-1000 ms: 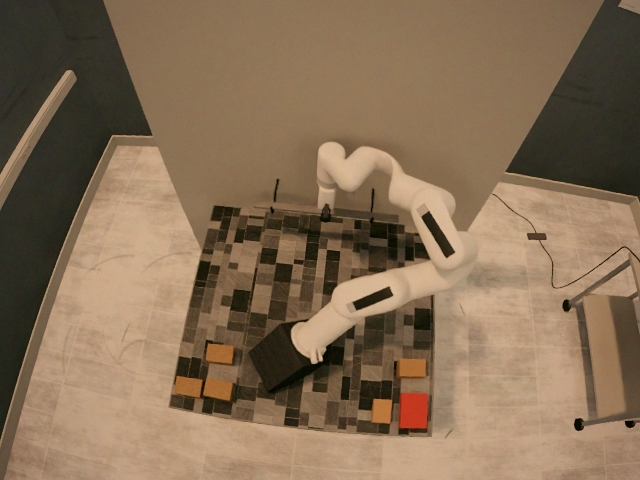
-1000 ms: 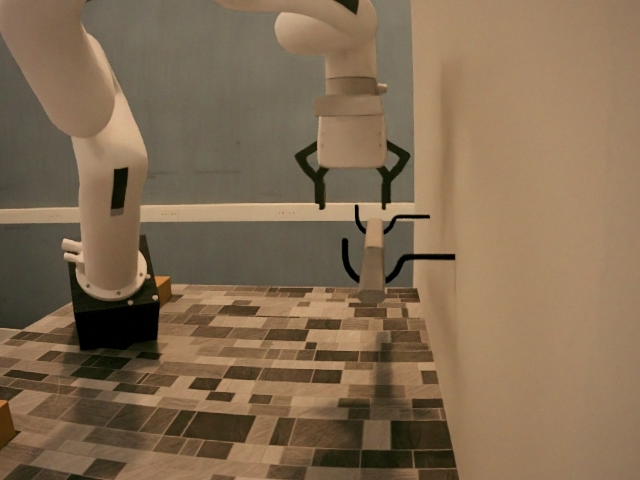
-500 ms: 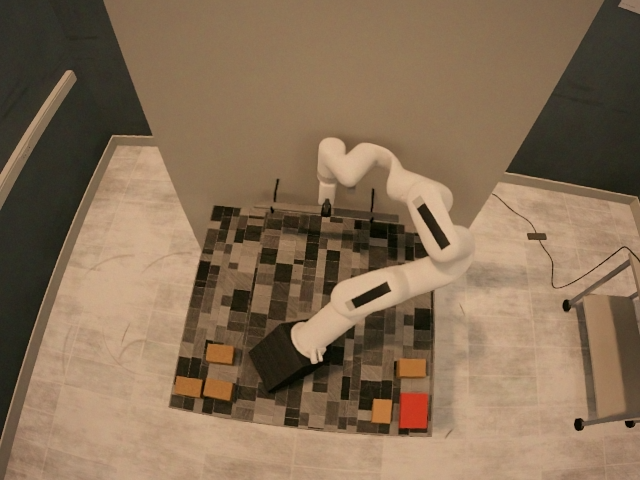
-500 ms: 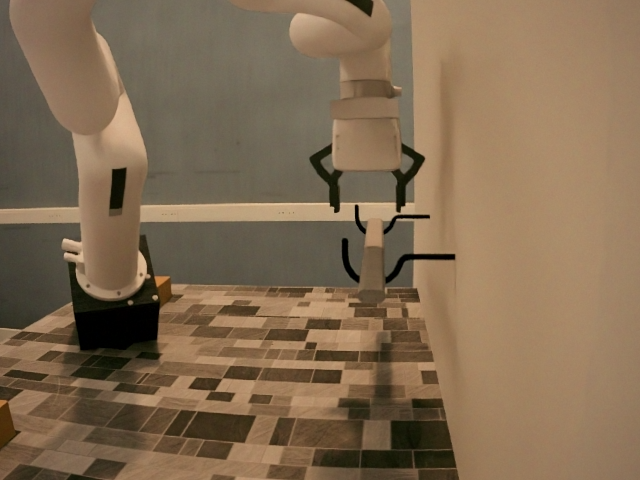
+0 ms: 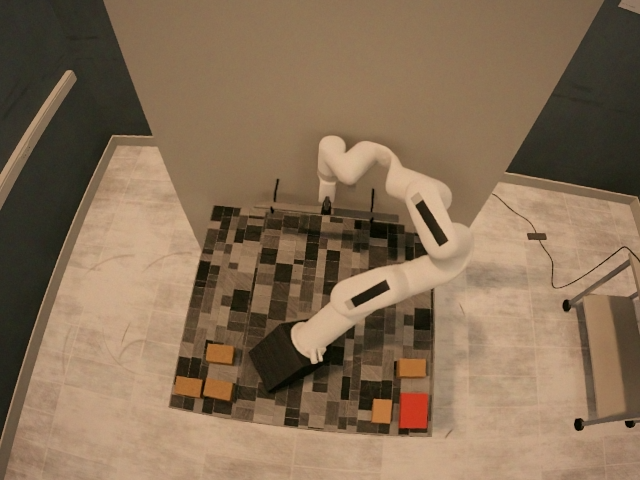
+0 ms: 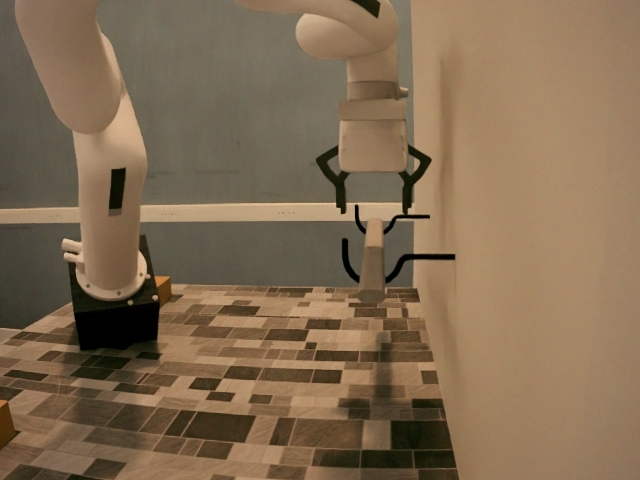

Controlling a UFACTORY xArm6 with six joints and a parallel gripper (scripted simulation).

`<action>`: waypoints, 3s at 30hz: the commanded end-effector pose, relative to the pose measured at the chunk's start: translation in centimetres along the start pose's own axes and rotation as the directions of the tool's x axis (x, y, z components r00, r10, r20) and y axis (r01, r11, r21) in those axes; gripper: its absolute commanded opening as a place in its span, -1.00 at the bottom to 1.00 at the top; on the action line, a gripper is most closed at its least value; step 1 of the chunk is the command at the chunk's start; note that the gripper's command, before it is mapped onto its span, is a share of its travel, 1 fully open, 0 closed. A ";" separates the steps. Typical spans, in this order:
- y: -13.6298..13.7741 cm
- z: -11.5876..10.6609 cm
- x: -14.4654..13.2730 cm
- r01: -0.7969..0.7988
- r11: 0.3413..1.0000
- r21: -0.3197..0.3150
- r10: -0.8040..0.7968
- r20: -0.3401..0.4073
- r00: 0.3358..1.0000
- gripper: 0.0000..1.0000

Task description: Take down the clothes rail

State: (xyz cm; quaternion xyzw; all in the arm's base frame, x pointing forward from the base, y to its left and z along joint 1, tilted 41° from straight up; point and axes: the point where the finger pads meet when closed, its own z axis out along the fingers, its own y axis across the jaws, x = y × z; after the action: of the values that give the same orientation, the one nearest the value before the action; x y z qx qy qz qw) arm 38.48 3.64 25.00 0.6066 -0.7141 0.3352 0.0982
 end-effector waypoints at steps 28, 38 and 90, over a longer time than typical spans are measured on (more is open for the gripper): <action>-0.1 1.4 0.0 -0.001 1.000 0.002 0.001 0.002 1.000 1.00; -0.1 2.0 0.0 -0.001 1.000 0.002 0.001 0.002 1.000 1.00; -0.1 4.4 0.0 -0.001 1.000 0.003 0.001 0.002 1.000 1.00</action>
State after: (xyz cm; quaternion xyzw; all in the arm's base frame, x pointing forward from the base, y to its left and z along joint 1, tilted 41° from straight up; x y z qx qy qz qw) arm 39.70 0.94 21.60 0.6066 -0.7141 0.3352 0.0983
